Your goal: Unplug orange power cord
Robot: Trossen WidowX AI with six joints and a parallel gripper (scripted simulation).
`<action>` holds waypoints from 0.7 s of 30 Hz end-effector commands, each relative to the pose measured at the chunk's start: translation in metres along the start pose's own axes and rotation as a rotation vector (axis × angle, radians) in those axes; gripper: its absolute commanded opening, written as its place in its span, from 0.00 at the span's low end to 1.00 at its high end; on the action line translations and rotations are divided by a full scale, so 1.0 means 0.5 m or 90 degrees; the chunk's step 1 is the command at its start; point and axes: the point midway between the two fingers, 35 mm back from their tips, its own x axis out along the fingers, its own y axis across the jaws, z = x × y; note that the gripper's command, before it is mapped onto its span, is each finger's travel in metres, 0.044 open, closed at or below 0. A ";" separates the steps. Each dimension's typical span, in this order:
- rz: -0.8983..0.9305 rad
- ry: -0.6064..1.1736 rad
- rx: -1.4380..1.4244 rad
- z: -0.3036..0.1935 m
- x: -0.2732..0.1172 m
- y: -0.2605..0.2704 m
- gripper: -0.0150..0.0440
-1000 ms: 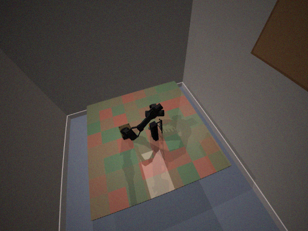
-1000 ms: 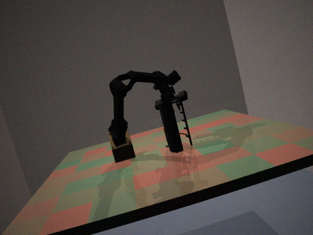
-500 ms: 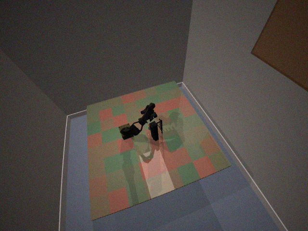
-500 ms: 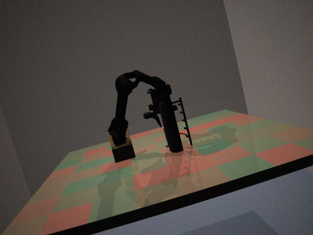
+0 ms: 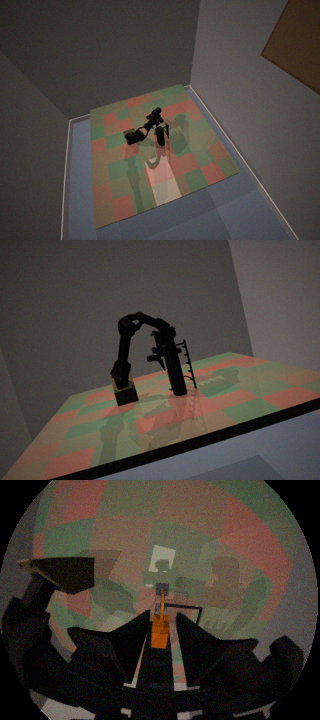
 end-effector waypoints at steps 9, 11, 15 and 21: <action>-0.001 0.004 -0.002 -0.044 -0.001 0.001 0.53; -0.001 0.004 -0.002 -0.050 -0.001 0.001 0.53; -0.001 0.005 -0.002 -0.063 -0.001 0.002 0.53; -0.001 0.005 -0.002 -0.068 0.000 0.003 0.53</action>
